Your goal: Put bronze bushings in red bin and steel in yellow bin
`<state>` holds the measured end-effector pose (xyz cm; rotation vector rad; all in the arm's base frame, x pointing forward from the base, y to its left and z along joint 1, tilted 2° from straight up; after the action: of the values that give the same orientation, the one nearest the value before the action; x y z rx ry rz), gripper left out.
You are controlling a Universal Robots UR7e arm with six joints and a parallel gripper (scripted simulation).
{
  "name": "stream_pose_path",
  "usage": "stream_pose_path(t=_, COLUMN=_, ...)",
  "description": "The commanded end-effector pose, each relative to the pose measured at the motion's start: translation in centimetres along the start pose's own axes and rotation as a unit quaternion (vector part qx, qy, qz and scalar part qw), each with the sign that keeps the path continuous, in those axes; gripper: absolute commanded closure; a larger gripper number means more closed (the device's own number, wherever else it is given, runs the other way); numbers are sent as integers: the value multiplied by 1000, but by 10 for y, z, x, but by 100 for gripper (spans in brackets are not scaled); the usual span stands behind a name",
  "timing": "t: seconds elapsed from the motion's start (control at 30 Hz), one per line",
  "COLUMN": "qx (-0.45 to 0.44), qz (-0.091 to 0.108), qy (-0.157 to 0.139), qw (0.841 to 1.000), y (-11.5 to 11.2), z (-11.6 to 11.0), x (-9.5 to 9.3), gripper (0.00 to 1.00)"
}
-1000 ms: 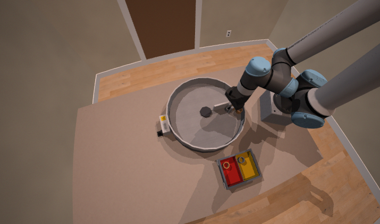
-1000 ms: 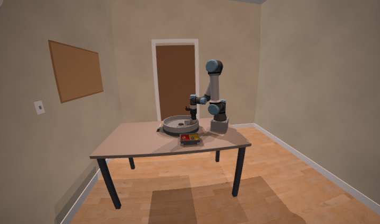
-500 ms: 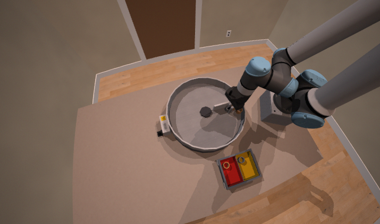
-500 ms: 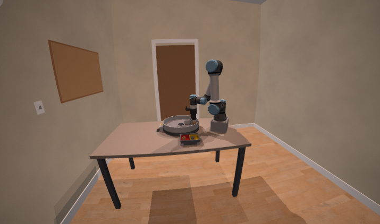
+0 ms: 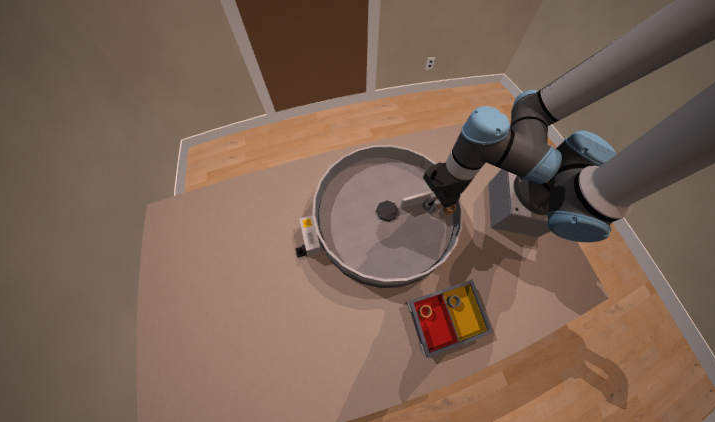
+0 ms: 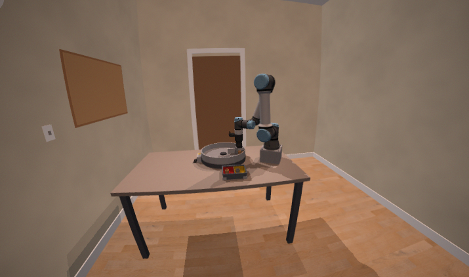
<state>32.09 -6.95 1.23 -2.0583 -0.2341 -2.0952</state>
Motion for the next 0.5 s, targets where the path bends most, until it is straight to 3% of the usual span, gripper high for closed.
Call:
stream_pose_path(t=0.0, qx=0, qz=-1, qy=0, qw=1000, y=0, z=0, x=2, gripper=100)
stream_pose_path(t=0.47, qx=0, qz=-1, qy=0, qw=1000, y=0, z=0, x=6, gripper=100)
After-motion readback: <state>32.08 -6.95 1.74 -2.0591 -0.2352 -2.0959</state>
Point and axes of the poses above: the point where the finger pads meet when closed, its own x axis back along the fingers, its own y axis across the jaws, z = x × y, the point moved 6 cm from there along x, back along the fingers, and after that the axes turned 6 degrees about x, right-handed, at the moved point
